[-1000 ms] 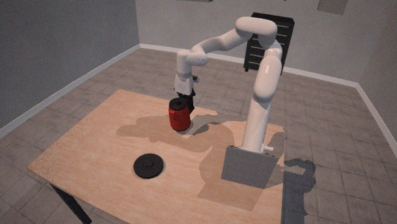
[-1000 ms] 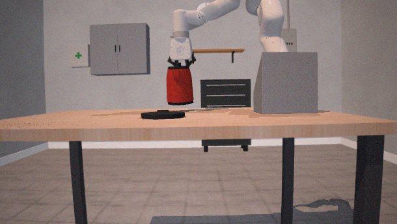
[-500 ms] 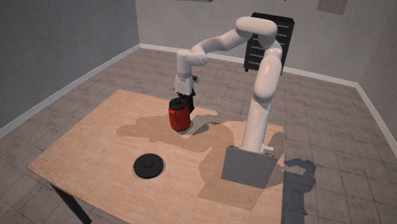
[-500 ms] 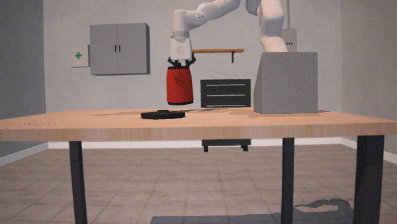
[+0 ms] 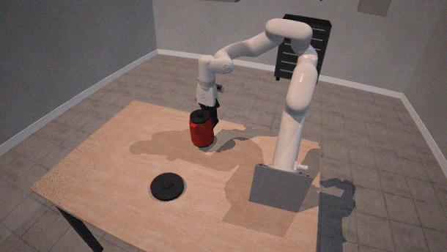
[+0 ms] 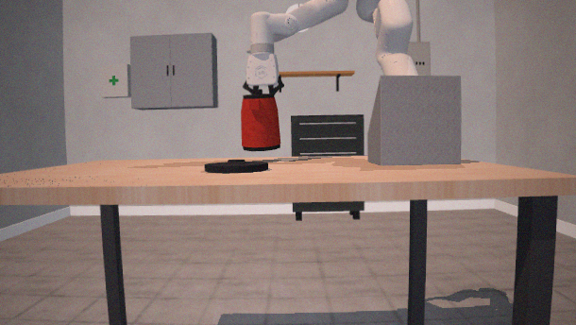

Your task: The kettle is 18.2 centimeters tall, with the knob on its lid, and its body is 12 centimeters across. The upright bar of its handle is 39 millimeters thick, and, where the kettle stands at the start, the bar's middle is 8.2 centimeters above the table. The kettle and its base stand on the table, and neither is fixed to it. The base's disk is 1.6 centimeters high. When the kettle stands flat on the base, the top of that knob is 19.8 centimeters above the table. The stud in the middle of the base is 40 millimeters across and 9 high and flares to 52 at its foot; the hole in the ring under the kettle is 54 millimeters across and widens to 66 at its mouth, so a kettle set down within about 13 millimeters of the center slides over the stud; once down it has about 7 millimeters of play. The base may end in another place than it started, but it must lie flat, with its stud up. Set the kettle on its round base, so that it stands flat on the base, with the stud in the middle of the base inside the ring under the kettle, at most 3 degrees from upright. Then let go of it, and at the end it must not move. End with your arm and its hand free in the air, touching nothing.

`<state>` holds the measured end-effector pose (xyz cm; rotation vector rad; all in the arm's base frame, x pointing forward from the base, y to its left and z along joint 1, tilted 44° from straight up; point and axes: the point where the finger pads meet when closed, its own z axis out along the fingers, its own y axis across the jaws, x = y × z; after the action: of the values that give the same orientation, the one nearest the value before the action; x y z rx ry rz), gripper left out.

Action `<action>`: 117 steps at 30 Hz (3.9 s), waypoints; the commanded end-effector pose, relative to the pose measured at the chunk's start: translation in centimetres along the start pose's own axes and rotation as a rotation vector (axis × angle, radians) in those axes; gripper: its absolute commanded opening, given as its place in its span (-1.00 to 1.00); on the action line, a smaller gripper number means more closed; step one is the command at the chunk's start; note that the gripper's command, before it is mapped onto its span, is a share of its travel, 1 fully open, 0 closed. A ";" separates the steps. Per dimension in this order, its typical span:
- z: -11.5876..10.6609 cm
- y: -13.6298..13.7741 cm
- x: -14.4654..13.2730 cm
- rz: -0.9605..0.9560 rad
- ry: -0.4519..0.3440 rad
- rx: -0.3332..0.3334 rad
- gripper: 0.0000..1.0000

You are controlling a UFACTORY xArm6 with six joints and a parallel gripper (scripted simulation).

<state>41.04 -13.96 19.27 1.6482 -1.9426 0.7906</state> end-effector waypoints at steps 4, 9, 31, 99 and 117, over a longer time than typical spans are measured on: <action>-0.7 -0.1 -0.4 0.001 -0.001 0.003 -1.00; -0.7 -0.1 -0.4 0.001 -0.001 0.003 -1.00; -0.7 -0.1 -0.4 0.001 -0.001 0.003 -1.00; -0.7 0.1 -8.4 0.001 -0.001 0.003 -1.00; -0.7 0.4 -14.2 0.001 -0.001 0.003 -1.00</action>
<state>42.68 -4.49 11.03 1.6487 -1.9420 0.7909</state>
